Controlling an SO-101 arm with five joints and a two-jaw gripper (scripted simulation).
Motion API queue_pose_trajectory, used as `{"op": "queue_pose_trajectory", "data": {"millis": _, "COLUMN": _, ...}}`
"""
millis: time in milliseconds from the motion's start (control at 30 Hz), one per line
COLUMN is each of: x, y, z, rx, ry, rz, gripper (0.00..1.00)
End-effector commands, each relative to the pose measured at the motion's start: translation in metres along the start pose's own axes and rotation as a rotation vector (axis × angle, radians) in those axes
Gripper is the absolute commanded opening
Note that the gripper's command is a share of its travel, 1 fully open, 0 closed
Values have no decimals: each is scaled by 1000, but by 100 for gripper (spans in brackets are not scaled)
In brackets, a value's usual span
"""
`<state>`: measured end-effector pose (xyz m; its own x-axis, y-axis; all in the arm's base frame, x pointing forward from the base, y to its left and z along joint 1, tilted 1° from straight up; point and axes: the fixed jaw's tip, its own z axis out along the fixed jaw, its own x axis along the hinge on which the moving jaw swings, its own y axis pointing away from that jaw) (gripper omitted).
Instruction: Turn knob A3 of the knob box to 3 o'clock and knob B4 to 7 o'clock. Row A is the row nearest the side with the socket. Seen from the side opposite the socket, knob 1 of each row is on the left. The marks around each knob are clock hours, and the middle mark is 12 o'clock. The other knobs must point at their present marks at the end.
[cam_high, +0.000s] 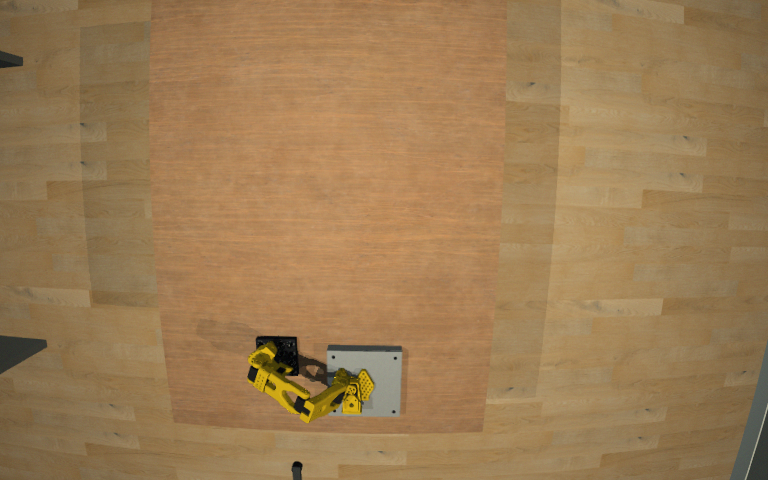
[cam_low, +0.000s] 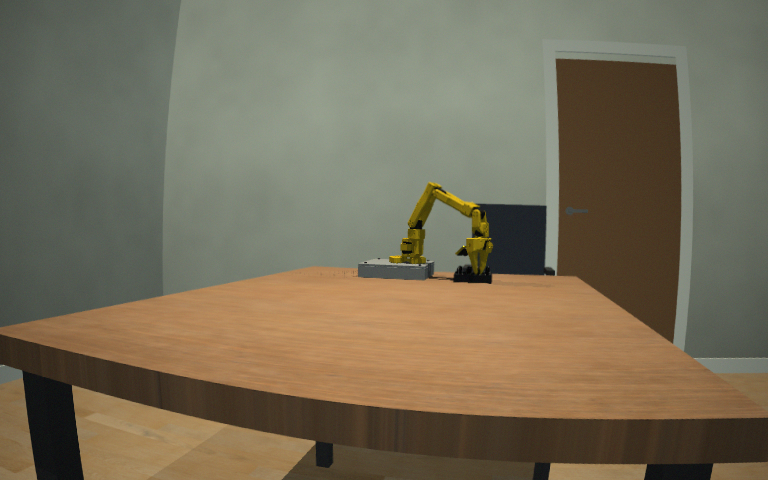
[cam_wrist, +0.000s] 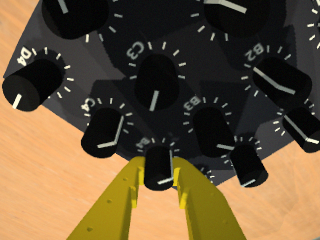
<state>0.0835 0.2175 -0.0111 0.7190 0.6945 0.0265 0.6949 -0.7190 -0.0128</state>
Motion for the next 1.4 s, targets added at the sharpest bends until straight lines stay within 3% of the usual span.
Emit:
{"op": "queue_pose_trajectory", "data": {"millis": 0, "x": -4, "y": 2, "z": 3, "rx": -10, "ry": -23, "rz": -43, "gripper": 1}}
{"op": "queue_pose_trajectory", "data": {"millis": 1367, "x": -1, "y": 1, "z": 3, "rx": -3, "ry": -25, "rz": -689, "gripper": 1}}
